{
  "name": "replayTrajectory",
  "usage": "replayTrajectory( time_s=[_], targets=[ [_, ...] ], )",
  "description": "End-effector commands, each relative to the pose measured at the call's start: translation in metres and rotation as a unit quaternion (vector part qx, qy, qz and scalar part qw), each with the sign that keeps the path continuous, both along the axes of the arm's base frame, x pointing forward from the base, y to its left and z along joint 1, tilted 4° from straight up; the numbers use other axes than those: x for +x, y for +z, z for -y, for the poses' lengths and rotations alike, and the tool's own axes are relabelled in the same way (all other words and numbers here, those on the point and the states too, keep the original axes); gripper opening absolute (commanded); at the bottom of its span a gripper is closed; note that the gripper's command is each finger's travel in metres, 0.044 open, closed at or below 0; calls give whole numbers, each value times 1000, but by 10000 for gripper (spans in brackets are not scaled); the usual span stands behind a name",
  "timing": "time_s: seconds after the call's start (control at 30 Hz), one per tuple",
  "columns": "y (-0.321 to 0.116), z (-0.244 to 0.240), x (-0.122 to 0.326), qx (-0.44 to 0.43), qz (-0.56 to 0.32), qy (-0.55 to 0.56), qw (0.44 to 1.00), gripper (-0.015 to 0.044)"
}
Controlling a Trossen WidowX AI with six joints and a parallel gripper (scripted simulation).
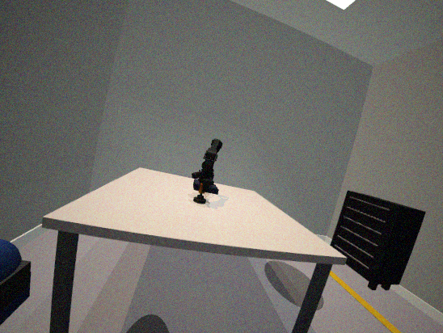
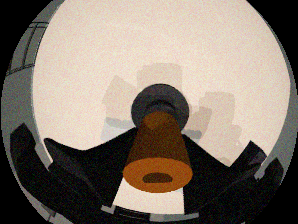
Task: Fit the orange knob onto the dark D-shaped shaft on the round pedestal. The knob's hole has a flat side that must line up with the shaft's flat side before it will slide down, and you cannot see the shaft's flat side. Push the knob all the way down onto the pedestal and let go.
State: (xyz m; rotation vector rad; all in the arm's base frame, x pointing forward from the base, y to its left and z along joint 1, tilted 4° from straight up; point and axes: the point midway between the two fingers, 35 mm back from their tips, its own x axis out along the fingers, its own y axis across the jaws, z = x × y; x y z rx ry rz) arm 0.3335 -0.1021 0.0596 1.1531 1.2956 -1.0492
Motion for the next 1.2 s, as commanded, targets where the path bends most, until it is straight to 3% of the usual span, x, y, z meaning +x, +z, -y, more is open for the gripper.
replayTrajectory(
  time_s=[0.0,1.0,1.17],
  targets=[
    [0,1,0,0,-1,-43,999,0],
    [2,0,0,0,-1,-42,999,0],
    [2,0,0,2,-5,-104,995,0]
  ],
)
